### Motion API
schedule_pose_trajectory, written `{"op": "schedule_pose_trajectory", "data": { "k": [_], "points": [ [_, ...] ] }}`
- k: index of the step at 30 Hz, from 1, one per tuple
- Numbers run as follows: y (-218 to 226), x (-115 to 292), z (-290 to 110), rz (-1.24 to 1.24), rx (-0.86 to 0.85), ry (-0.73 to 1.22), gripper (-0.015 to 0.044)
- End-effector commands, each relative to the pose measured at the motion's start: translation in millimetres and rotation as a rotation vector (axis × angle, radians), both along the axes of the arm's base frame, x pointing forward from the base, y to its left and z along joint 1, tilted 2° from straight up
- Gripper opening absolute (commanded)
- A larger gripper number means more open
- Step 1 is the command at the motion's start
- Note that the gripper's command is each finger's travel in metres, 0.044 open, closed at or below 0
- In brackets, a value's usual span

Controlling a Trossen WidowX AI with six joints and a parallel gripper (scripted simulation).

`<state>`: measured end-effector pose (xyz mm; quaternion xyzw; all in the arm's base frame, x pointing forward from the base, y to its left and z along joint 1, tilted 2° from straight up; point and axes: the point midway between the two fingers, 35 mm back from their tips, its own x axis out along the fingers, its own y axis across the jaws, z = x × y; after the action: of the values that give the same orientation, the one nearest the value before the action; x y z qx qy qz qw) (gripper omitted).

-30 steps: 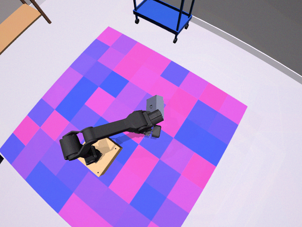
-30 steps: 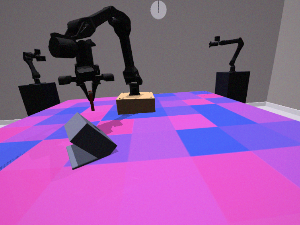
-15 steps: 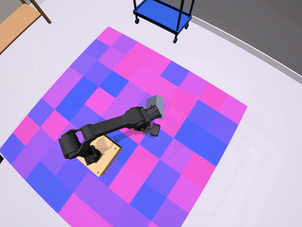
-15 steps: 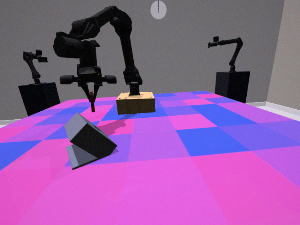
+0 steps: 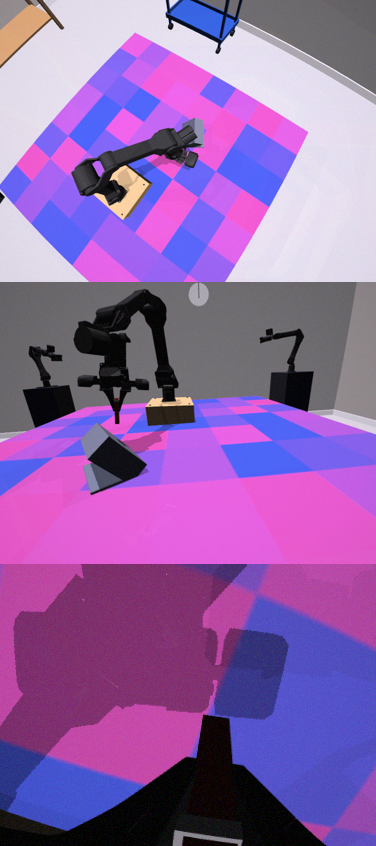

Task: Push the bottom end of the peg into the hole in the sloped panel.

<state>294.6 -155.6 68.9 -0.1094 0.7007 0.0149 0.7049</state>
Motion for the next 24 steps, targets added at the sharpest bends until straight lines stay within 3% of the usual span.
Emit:
{"op": "schedule_pose_trajectory", "data": {
  "k": [1, 24],
  "points": [
    [1.4, 2.1, 1.2, -0.026, -0.022, -0.009, 0.0000],
    [14.8, 15.1, -0.8, -0.168, -0.116, -0.053, 0.0000]
  ]
}}
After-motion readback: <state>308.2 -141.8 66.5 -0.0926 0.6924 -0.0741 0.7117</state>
